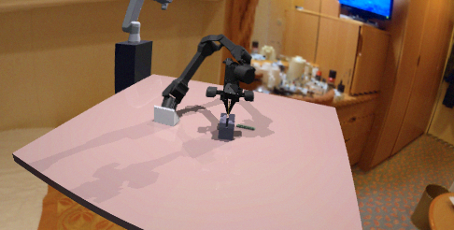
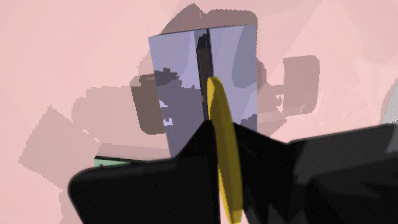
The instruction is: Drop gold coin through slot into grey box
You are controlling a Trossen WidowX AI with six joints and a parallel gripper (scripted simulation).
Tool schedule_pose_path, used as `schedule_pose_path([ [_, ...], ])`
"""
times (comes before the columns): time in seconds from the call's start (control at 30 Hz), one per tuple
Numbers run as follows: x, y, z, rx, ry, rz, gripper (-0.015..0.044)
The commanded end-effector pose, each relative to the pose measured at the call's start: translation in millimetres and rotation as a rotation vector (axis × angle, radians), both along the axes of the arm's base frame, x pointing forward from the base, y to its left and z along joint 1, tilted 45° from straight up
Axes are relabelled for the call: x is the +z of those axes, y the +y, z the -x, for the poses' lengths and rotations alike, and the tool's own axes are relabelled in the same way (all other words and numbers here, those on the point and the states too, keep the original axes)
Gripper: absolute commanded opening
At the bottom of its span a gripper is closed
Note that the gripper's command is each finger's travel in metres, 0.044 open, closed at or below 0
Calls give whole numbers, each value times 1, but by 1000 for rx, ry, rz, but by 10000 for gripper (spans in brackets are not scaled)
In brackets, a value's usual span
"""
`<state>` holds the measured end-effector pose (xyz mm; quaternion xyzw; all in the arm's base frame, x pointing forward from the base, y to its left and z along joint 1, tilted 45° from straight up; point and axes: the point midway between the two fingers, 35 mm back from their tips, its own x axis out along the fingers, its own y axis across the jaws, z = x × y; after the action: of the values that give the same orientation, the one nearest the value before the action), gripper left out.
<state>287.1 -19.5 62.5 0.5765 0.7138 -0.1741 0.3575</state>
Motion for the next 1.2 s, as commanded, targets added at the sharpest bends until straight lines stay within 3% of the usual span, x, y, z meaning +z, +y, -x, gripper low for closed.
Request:
schedule_pose_path([
  [0.0,-2,3,1,-4,4,-5,0],
  [0.43,-6,7,1,-4,4,-5,0],
  [0.63,-4,4,1,0,0,0,157],
  [0.93,-4,4,1,0,0,0,161],
  [1.17,7,-8,0,0,4,3,344],
])
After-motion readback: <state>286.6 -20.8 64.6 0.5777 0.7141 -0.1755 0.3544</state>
